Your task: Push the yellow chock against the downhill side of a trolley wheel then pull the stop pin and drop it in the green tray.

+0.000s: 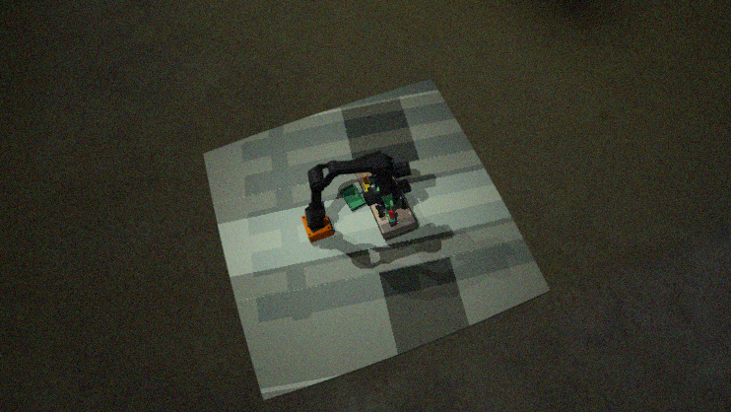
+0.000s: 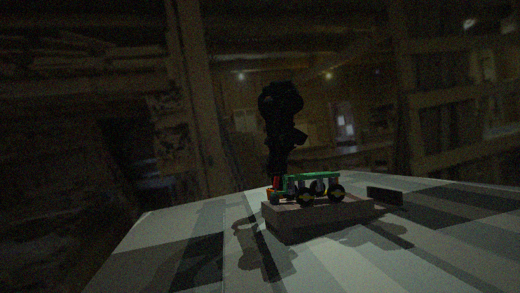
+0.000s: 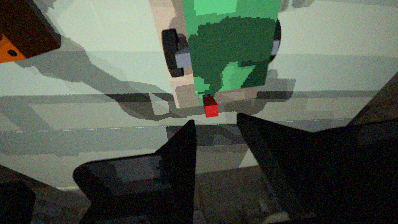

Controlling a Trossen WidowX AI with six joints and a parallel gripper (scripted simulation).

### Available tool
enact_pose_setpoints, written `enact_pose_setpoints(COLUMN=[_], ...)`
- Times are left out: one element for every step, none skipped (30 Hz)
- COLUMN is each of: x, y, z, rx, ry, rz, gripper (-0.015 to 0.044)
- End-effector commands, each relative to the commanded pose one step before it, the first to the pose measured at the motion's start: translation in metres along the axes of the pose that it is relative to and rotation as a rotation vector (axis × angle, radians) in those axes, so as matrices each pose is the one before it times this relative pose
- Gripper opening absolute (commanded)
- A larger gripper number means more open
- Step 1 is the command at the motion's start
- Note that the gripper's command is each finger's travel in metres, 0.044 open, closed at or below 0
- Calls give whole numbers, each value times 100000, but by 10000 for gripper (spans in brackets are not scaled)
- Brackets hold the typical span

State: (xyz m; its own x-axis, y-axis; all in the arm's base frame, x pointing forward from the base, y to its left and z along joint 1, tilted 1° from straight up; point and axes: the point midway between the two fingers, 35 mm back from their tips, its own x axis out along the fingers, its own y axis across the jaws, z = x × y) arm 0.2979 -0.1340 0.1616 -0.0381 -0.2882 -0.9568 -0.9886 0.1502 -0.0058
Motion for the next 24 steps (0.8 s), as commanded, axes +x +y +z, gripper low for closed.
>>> enact_pose_setpoints(x=[206,150,155,162,162,163,163,154,155,154,156,155,156,144,145,141,142,106,64,21,0,0,0,27], y=[-54,1,1,-6,-5,-11,-10,-6,-5,-1,0,3,4,6,7,7,8,7,4,1,0,0,0,-2], z=[-209,8,9,4,4,-1,0,-2,-2,-3,-3,-5,-5,-8,-7,-7,-7,-5,-3,-1,0,0,0,1], rx=[-591,0,0,0,0,0,0,0,0,0,0,0,0,0,0,0,0,0,0,0,0,0,0,0], ry=[600,3,3,4,4,4,4,4,4,4,4,4,5,4,4,4,5,3,2,1,0,0,0,1], rz=[-215,0,0,-1,-1,-1,-1,-1,0,0,0,0,0,0,0,1,1,1,0,0,0,0,0,0], gripper=[190,190,190,190,190,190,190,190,190,190,190,190,190,190,190,190,190,190,190,190,190,190,190,190])
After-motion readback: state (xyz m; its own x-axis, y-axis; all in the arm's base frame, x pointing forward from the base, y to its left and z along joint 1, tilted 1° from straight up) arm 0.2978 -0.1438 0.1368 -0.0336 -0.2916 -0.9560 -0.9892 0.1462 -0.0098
